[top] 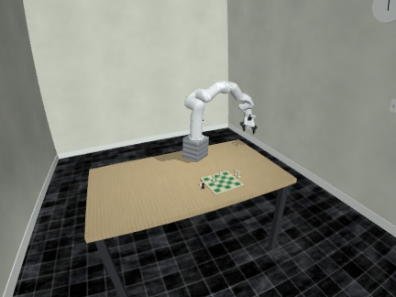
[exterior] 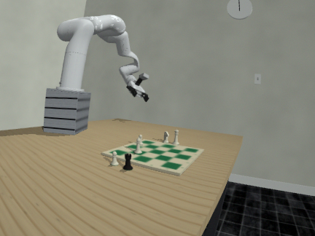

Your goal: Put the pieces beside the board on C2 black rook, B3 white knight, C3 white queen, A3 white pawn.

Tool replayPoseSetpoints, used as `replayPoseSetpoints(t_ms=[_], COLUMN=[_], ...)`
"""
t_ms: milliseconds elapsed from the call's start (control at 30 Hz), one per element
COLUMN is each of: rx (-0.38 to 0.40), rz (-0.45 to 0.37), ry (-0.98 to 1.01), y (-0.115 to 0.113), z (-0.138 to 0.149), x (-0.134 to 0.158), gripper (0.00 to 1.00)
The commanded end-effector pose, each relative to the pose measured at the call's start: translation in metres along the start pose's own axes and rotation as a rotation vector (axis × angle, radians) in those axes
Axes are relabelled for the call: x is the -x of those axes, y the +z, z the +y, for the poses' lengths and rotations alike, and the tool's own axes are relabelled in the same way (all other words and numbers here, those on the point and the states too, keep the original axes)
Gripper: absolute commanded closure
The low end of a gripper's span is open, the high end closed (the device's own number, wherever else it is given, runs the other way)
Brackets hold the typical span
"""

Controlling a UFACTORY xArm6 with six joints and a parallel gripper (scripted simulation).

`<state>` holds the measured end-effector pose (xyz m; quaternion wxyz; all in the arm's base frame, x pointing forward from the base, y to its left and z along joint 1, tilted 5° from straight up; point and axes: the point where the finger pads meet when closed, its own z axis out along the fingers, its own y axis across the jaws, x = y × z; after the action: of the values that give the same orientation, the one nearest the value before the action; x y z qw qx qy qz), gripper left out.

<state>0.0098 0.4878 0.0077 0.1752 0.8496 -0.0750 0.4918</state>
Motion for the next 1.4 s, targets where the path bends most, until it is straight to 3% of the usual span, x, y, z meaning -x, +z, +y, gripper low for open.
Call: replayPoseSetpoints(t_ms=[0,33,100,133,200,233,333,367,400,433,500,533,600,633,700,733,800,833,900,933,967,1033,1067,1133,1167,1233,1267,1333,1367], rx=[-0.087,-0.143,-0.143,-0.200,-0.200,-0.258,-0.258,-0.317,-0.317,-0.376,-0.376,-0.435,-0.435,-0.495,-0.495,-0.554,-0.554,-0.614,-0.614,-0.673,-0.673,-0.673,-0.732,-0.732,-0.790,-0.790,-0.847,-0.847,-0.904], rz=[-0.012,-0.017,-0.017,-0.021,-0.021,-0.025,-0.025,-0.029,-0.029,-0.031,-0.031,-0.033,-0.033,-0.034,-0.034,-0.034,-0.034,-0.033,-0.033,-0.031,-0.031,-0.031,-0.027,-0.027,-0.023,-0.023,-0.017,-0.017,-0.009], ry=[-0.056,-0.099,-0.099,-0.145,-0.145,-0.192,-0.192,-0.241,-0.241,-0.292,-0.292,-0.346,-0.346,-0.401,-0.401,-0.458,-0.458,-0.517,-0.517,-0.578,-0.578,-0.578,-0.640,-0.640,-0.704,-0.704,-0.770,-0.770,-0.837], y=[-0.042,-0.062,-0.066,-0.089,-0.090,-0.113,-0.113,-0.135,-0.135,-0.150,-0.156,-0.168,-0.174,-0.187,-0.191,-0.202,-0.205,-0.214,-0.214,-0.223,-0.225,-0.225,-0.231,-0.231,-0.233,-0.234,-0.233,-0.233,-0.230], z=[0.015,0.028,0.030,0.047,0.048,0.068,0.068,0.091,0.091,0.110,0.117,0.137,0.145,0.170,0.176,0.203,0.210,0.237,0.237,0.272,0.282,0.282,0.318,0.321,0.353,0.362,0.391,0.403,0.431], x=[0.028,0.044,0.048,0.066,0.068,0.088,0.088,0.108,0.108,0.123,0.128,0.142,0.147,0.163,0.166,0.181,0.185,0.199,0.199,0.215,0.219,0.219,0.233,0.234,0.245,0.248,0.256,0.260,0.266], gripper=[0.00,0.00,0.00,0.00,0.00,0.00,0.00,0.00,0.00,0.00,0.00,0.00,0.00,0.00,0.00,0.00,0.00,0.00,0.00,0.00,0.00,0.00,0.00,0.00,0.00,0.00,0.00,0.00,0.00])
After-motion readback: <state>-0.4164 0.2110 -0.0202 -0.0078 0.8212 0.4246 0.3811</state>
